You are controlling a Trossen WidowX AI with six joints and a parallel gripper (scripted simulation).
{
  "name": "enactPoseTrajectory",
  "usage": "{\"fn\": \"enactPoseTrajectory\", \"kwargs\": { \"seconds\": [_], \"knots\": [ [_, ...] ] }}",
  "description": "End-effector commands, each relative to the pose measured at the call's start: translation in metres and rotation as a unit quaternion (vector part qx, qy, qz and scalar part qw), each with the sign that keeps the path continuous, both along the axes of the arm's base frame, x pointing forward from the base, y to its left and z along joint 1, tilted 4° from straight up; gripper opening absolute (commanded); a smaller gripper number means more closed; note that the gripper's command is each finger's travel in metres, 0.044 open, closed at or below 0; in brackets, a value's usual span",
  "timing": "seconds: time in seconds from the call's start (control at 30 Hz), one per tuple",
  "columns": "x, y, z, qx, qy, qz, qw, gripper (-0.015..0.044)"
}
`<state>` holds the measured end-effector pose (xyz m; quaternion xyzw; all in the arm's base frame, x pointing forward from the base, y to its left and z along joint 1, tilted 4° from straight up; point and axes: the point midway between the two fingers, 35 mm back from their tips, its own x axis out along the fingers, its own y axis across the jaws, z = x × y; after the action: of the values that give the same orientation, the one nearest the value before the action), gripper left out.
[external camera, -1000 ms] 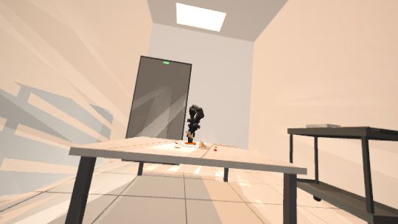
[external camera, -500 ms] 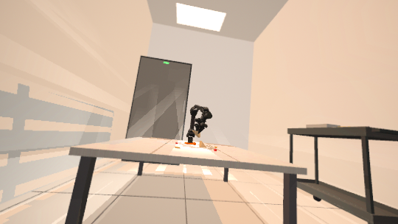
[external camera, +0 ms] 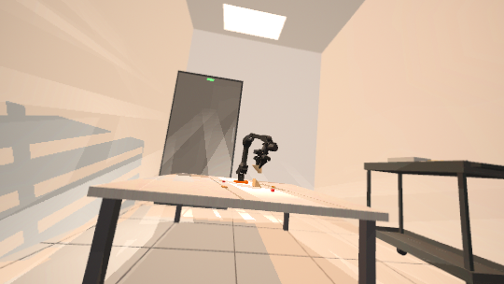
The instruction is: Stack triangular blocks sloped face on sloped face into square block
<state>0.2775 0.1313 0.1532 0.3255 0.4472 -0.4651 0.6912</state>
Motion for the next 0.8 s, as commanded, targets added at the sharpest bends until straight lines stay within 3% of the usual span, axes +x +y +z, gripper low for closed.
{"fn": "enactPoseTrajectory", "kwargs": {
  "seconds": [0.0,0.5,0.77],
  "knots": [
    [-0.01,0.016,0.002,0.002,-0.001,-0.001,1.0,0.0],
    [-0.059,0.067,0.014,-0.002,-0.009,-0.004,1.0,0.0],
    [-0.057,0.067,0.0,-0.008,-0.005,-0.008,1.0,0.0]
  ]
}}
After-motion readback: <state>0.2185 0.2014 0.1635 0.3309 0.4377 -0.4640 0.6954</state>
